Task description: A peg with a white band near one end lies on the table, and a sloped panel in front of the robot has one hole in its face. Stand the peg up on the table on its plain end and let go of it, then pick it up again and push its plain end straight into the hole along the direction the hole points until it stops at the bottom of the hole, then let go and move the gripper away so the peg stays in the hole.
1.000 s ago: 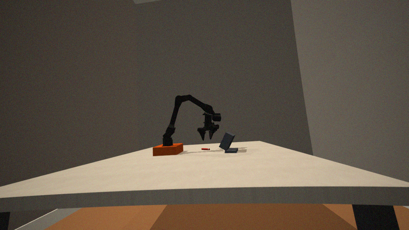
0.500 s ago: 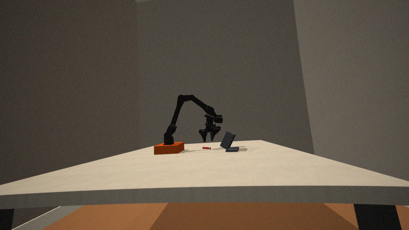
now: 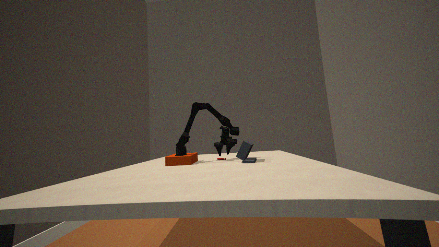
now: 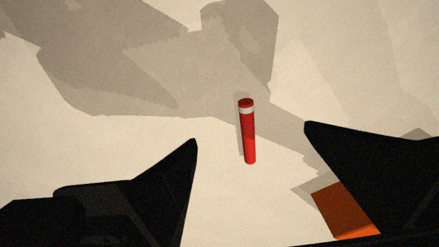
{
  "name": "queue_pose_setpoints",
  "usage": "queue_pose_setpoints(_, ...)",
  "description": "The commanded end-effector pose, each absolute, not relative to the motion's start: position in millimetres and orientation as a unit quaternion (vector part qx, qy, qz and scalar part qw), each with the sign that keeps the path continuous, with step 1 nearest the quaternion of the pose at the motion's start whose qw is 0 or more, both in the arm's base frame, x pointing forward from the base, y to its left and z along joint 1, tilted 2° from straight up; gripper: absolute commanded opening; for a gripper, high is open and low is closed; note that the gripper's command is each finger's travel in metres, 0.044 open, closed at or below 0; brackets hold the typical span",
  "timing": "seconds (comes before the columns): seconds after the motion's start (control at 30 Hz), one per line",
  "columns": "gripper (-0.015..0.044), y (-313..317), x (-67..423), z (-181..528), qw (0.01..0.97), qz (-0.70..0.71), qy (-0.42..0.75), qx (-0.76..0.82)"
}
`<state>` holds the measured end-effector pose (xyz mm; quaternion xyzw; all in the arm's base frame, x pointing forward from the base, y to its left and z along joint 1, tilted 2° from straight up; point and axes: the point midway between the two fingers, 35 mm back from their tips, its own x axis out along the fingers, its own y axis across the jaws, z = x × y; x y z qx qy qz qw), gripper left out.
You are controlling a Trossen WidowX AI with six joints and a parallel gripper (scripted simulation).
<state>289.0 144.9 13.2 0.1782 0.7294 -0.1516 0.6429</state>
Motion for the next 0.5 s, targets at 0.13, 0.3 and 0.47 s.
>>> queue_pose_setpoints(0.13, 0.0440, 143.3, 288.4, -1.9, 0.643, -0.152, 0.730, 0.175)
queue_pose_setpoints(0.3, 0.0440, 142.9, 288.1, -9.9, 0.643, -0.152, 0.730, 0.175)
queue_pose_setpoints(0.47, 0.0440, 142.5, 287.7, -15.4, 0.643, -0.153, 0.730, 0.175)
